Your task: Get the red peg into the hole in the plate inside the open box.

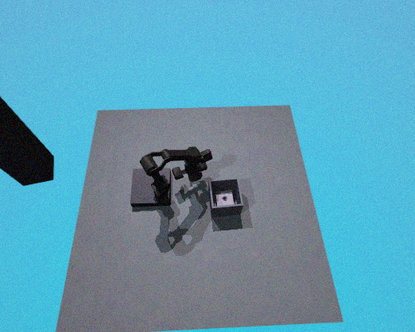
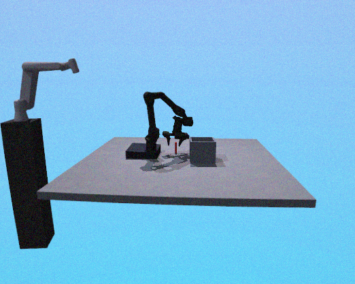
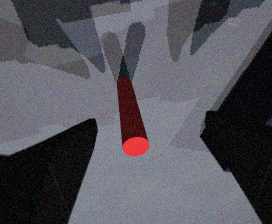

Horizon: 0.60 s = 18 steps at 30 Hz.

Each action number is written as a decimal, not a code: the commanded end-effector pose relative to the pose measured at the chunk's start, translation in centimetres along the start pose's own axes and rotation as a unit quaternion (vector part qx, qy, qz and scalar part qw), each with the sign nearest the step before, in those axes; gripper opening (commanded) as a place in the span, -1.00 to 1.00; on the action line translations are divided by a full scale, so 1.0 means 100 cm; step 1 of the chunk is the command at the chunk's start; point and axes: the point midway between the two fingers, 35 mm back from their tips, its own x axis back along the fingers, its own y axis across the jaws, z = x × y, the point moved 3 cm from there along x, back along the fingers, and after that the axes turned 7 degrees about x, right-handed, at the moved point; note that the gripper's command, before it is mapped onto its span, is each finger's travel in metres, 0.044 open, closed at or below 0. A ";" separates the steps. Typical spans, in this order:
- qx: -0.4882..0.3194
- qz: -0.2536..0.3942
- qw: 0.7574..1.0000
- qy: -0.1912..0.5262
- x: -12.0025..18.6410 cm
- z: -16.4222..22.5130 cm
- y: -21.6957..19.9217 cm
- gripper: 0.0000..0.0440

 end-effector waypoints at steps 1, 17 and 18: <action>-0.006 -0.001 1.000 -0.003 -0.009 -0.002 0.001 0.44; 0.015 -0.023 1.000 0.015 -0.022 0.000 0.015 -0.97; 0.013 -0.028 0.999 0.016 -0.020 0.000 0.016 -0.97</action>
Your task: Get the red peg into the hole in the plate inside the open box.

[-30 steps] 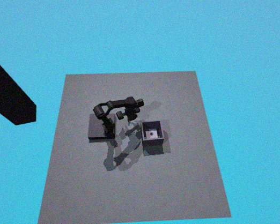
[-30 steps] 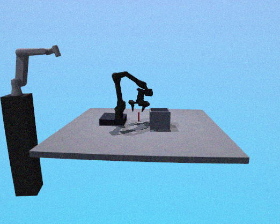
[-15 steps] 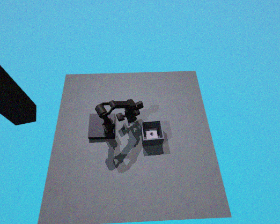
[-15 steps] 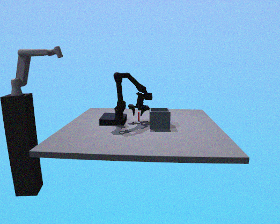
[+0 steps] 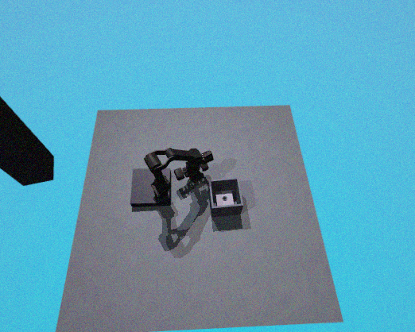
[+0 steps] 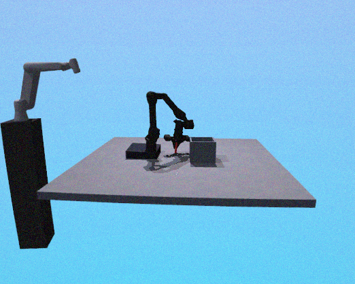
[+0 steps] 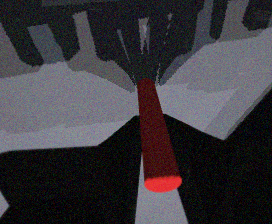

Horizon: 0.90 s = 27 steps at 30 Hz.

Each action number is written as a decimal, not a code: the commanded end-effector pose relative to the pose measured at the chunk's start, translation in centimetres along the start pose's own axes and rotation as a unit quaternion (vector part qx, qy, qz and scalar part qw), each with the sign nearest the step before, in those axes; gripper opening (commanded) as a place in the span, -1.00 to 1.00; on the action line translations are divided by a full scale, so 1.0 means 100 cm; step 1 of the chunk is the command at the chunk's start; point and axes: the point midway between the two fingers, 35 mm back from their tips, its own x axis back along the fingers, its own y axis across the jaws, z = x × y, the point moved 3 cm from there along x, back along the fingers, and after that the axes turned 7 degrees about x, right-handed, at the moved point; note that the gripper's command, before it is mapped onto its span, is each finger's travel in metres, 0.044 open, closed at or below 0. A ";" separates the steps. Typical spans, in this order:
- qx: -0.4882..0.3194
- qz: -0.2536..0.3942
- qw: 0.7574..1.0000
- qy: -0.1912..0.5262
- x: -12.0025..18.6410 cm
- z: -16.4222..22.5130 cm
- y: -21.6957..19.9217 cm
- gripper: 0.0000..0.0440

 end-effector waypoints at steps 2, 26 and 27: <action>-0.001 -0.020 1.000 0.007 0.005 0.000 0.003 -0.98; 0.014 -0.145 0.989 0.005 0.088 0.000 0.020 -1.00; 0.016 -0.150 0.989 0.002 0.093 -0.001 0.020 -1.00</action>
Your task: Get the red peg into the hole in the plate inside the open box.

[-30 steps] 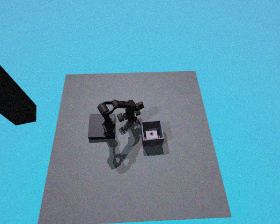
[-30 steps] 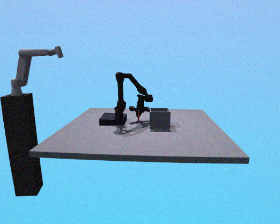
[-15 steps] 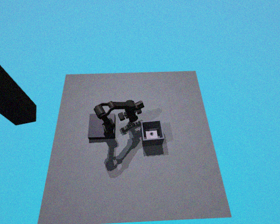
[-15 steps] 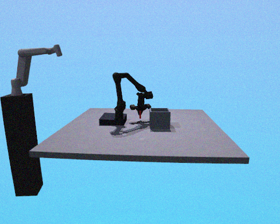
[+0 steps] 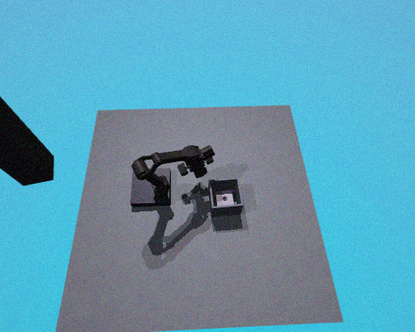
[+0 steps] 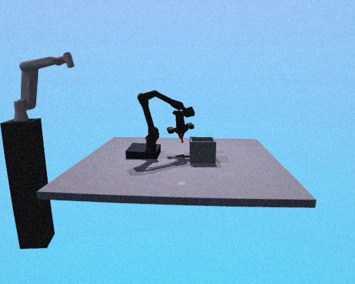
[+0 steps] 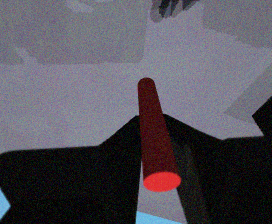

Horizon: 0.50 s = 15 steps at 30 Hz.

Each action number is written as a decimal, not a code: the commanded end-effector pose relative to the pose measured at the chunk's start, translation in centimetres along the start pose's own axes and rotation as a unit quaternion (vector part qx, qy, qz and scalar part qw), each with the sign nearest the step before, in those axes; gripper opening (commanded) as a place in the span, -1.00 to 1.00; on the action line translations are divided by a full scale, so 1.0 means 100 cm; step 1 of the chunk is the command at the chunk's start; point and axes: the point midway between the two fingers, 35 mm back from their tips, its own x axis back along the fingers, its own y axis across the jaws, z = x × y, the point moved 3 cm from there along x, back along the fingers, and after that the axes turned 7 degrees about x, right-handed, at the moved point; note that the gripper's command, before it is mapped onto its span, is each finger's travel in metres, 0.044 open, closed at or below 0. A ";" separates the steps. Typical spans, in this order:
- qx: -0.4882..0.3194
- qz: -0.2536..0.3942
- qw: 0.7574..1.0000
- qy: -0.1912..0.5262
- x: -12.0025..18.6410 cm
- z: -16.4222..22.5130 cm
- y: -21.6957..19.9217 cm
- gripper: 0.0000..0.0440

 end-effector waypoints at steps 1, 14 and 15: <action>0.012 -0.021 1.000 -0.009 0.018 -0.003 0.007 -1.00; 0.029 -0.054 0.996 -0.066 0.075 -0.028 0.016 -1.00; 0.028 -0.054 0.996 -0.071 0.078 -0.031 0.016 -1.00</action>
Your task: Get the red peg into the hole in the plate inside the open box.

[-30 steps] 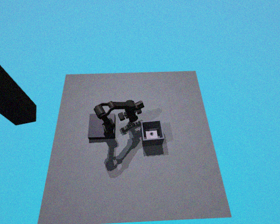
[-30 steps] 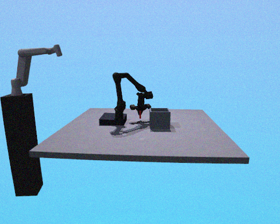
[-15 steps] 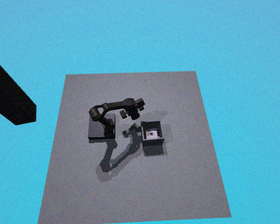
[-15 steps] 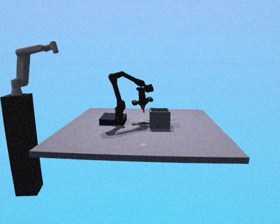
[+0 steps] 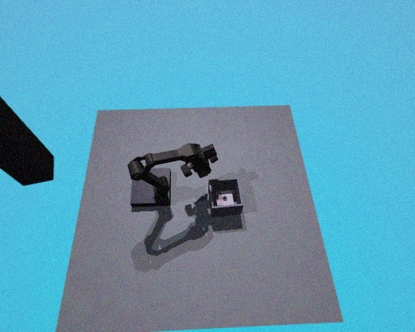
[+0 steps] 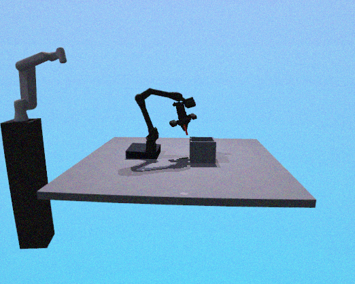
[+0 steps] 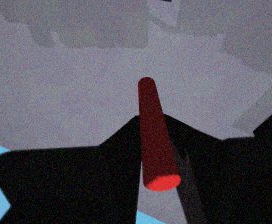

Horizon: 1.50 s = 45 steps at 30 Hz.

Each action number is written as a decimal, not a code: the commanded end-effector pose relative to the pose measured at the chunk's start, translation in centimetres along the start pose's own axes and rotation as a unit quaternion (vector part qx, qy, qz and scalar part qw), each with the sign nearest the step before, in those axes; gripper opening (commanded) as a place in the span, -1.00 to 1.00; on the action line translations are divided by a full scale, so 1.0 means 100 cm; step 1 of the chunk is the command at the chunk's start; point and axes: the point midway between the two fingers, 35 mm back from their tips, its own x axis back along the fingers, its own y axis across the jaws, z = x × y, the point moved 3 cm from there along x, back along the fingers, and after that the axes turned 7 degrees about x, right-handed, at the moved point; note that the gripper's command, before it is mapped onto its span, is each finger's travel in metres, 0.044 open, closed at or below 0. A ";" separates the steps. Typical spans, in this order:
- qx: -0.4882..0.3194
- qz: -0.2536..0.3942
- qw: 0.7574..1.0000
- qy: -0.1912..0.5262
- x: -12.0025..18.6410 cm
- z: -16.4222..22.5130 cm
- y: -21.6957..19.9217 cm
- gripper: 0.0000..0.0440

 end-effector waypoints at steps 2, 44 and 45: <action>0.003 0.000 1.000 -0.023 0.014 -0.014 0.002 -1.00; -0.026 0.060 0.996 -0.062 0.016 -0.124 0.000 -1.00; -0.026 0.061 0.996 -0.061 0.014 -0.127 0.000 -1.00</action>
